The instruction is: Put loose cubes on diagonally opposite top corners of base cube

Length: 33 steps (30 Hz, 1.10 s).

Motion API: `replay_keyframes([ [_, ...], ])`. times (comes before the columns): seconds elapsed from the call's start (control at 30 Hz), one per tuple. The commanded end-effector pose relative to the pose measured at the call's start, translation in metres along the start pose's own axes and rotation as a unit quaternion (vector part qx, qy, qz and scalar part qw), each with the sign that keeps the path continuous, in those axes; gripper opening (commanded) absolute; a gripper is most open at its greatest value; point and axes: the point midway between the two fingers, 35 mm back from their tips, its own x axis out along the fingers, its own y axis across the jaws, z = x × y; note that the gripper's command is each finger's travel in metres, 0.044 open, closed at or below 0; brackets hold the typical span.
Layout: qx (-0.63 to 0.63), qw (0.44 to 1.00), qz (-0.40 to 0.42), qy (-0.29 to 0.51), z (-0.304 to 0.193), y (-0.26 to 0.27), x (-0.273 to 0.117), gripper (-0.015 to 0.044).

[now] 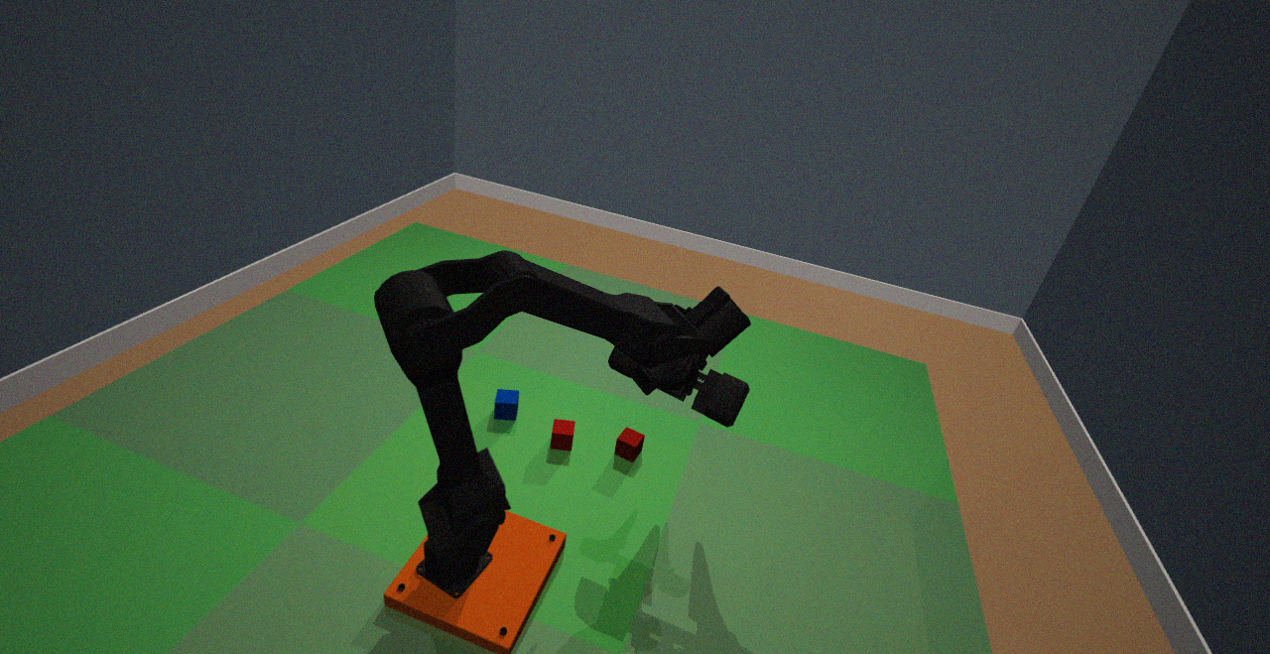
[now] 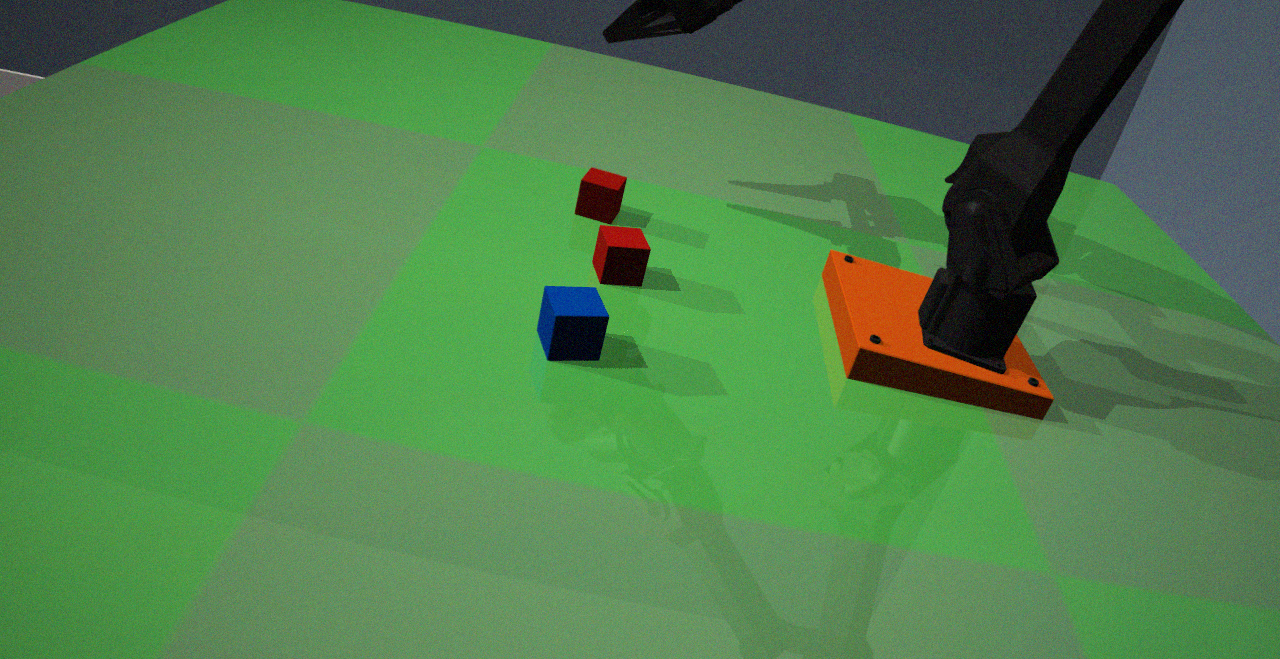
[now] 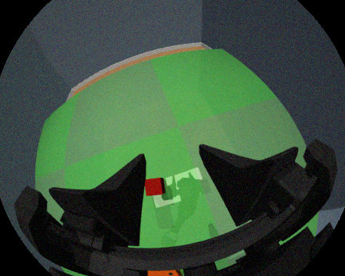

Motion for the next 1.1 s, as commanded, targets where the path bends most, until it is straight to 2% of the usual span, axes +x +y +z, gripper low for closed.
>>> replay_keyframes([
  [0.0,0.083,0.995,0.011,0.051,-0.003,0.02,0.008,0.0265],
  [0.27,0.251,0.953,-0.008,0.169,-0.015,0.068,0.014,0.0265],
  [0.57,0.391,0.872,-0.103,0.275,-0.031,0.117,0.004,0.0265],
  [0.83,0.47,0.793,-0.229,0.314,-0.044,0.151,-0.018,0.0265],
  [1.07,0.475,0.786,-0.24,0.315,-0.045,0.154,-0.019,0.0265],
])
